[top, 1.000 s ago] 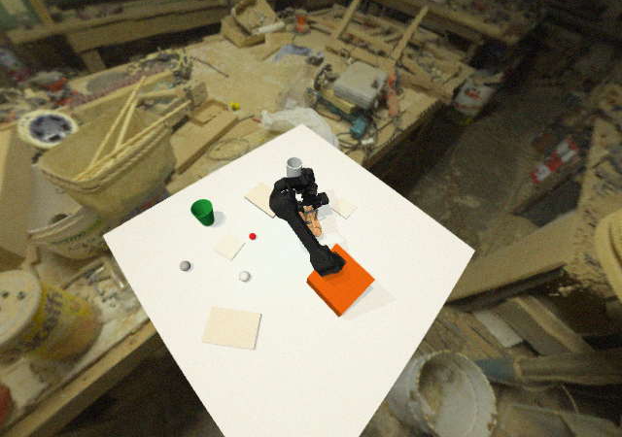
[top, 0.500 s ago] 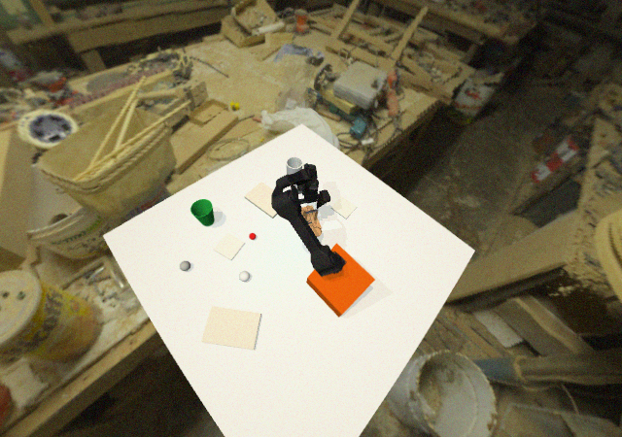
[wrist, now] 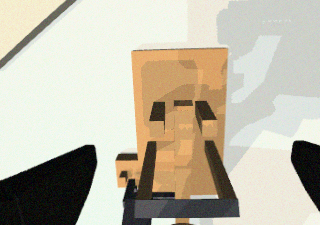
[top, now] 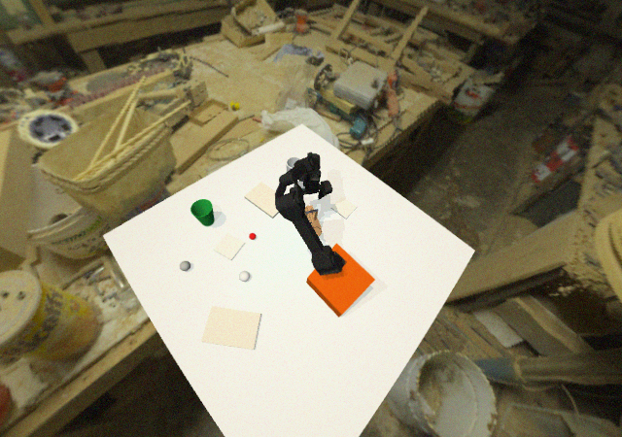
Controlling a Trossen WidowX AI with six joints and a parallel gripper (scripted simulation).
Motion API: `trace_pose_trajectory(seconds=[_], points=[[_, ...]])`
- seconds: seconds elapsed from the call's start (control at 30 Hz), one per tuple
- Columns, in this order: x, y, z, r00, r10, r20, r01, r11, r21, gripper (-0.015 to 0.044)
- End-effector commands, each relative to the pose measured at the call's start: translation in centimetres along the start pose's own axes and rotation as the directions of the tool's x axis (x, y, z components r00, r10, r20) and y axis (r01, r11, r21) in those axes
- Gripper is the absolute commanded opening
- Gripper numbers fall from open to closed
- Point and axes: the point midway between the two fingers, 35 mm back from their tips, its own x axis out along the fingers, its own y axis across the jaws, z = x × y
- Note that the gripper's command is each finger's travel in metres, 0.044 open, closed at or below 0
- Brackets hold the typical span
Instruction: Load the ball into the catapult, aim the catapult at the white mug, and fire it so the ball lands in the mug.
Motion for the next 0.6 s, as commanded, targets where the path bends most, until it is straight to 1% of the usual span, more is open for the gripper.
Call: trace_pose_trajectory(seconds=[0.0,0.07,0.27,0.57], points=[[3.0,0.1,-0.3,1.000,0.001,-0.009,-0.001,1.000,0.000,0.0440],[4.0,0.1,-0.3,1.000,0.002,-0.010,-0.002,1.000,0.000,0.0440],[4.1,0.1,-0.3,1.000,0.002,-0.010,-0.002,1.000,0.000,0.0440],[5.5,0.2,-0.2,1.000,0.002,-0.009,-0.002,1.000,0.000,0.0440]])
